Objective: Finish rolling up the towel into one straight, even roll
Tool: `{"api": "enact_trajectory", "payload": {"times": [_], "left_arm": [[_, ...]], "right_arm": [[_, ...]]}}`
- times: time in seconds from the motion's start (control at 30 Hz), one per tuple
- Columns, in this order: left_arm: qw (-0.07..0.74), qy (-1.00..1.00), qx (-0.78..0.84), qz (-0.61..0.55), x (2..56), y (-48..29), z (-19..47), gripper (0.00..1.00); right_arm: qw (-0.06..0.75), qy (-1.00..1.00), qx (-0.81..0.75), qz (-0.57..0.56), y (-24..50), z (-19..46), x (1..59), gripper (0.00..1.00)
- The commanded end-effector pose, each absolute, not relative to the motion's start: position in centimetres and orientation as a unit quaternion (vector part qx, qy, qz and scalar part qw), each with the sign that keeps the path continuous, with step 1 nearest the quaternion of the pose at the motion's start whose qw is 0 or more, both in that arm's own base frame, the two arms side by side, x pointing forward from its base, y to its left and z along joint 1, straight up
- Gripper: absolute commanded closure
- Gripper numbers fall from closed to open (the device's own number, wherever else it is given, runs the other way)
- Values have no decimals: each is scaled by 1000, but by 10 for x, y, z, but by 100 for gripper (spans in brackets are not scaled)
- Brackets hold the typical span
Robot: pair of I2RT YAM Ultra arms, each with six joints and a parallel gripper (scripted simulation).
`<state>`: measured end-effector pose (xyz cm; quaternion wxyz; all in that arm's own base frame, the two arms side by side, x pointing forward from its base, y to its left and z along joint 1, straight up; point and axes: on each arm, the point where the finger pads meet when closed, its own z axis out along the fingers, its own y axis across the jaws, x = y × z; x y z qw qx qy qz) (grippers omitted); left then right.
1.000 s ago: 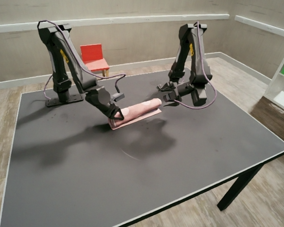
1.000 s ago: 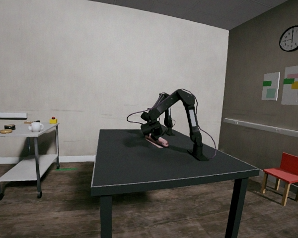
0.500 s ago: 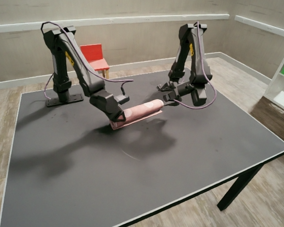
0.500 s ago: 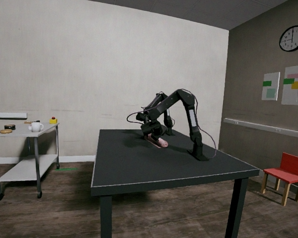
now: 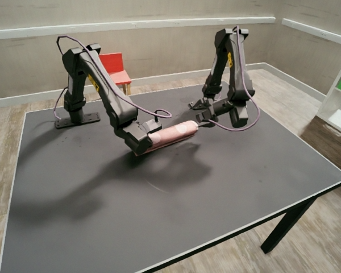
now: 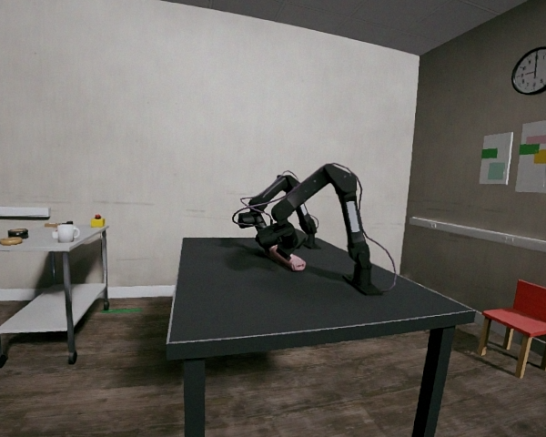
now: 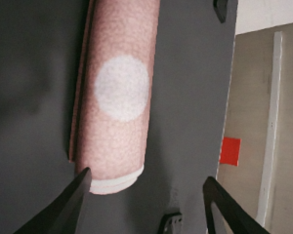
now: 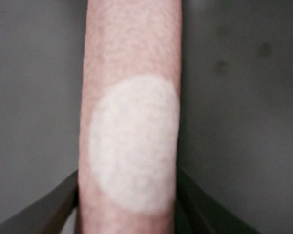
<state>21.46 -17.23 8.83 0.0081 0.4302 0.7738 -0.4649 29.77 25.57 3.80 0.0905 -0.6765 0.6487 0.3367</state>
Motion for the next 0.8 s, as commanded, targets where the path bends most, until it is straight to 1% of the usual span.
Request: {"api": "enact_trajectory", "payload": {"times": [0.0,0.07,0.43,0.77], "left_arm": [[17,771,432,-468,221,-173,92,15],[17,771,432,-468,221,-173,92,15],[17,771,432,-468,221,-173,92,15],[17,771,432,-468,221,-173,92,15]], "right_arm": [[15,649,-649,397,252,51,283,57],[15,649,-649,397,252,51,283,57],[-74,656,-602,449,252,54,283,57],[-74,656,-602,449,252,43,283,57]]}}
